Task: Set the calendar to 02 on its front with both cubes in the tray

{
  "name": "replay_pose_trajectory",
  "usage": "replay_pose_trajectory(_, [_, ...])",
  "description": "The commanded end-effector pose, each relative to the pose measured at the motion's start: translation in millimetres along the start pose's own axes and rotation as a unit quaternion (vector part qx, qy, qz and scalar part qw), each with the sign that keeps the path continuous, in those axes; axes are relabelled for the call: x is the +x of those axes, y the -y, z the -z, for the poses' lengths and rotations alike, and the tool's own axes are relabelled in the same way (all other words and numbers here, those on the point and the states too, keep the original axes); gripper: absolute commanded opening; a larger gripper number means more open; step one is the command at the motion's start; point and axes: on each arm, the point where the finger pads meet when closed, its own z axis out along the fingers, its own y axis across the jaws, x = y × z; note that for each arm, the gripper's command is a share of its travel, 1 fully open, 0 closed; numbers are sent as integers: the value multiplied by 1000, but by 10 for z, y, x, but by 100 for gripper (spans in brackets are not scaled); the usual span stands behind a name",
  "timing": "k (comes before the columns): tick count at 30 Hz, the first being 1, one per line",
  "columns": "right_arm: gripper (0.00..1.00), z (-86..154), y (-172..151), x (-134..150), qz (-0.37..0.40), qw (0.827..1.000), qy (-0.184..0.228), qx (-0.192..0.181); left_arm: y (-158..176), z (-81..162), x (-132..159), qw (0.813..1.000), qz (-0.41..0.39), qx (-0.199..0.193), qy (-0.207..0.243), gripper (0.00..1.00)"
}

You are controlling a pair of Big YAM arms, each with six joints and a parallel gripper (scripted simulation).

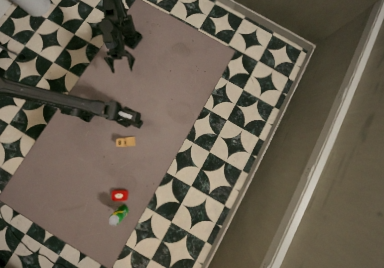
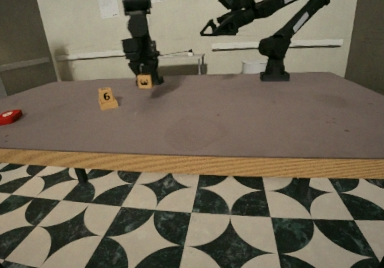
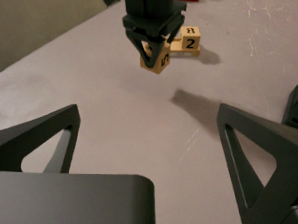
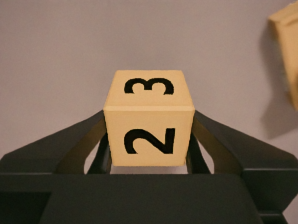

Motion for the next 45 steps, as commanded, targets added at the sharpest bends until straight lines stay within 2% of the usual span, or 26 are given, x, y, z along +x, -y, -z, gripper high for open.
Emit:
replay_pose_trajectory(1, [40, 286, 314, -266, 14, 999, 31, -8, 86, -268, -509, 999, 5, 11, 33, 100])
replay_pose_trajectory(2, [40, 296, 397, -278, 11, 999, 31, -8, 110, -359, -549, 999, 5, 14, 33, 100])
replay_pose_trajectory(4, [40, 296, 397, -278, 11, 999, 31, -8, 110, -359, -549, 999, 5, 14, 33, 100])
replay_pose_trajectory(9, [40, 229, 684, -309, -6, 1000, 11, -6, 225, -794, -664, 999, 1, 25, 33, 100])
replay_pose_trajectory(14, [40, 238, 743, -325, -18, 1000, 3, 0, 322, -1134, -686, 999, -1, 33, 32, 100])
replay_pose_trajectory(19, [40, 253, 719, -470, 67, 998, 21, -3, 368, -1315, -676, 999, -2, 36, 31, 100])
replay_pose_trajectory(21, [40, 253, 719, -470, 67, 998, 21, -3, 368, -1315, -676, 999, -2, 36, 31, 100])
replay_pose_trajectory(25, [40, 272, 788, -561, 177, 984, 28, -3, 400, -1422, -661, 999, -3, 38, 30, 100])
replay_pose_trajectory(30, [40, 335, 875, -503, 264, 964, 23, 3, 373, -1452, -611, 999, -2, 36, 25, 100])
replay_pose_trajectory(31, [40, 252, 887, -400, 274, 962, 11, 0, 373, -1452, -611, 999, -2, 36, 25, 100])
replay_pose_trajectory(34, [40, 277, 913, -394, 288, 957, 14, 2, 373, -1441, -631, 999, -2, 36, 27, 100])
replay_pose_trajectory(41, [40, 288, 882, -410, 278, 961, 18, 3, 372, -1438, -637, 999, -2, 36, 28, 100])
replay_pose_trajectory(43, [40, 381, 950, -497, 287, 958, 26, 6, 372, -1438, -637, 999, -2, 36, 28, 100])
replay_pose_trajectory(44, [40, 393, 981, -506, 295, 955, 27, 4, 356, -1390, -484, 999, -7, 35, 13, 100])
replay_pose_trajectory(45, [40, 410, 1039, -514, 301, 953, 28, 4, 356, -1390, -484, 999, -7, 35, 13, 100])
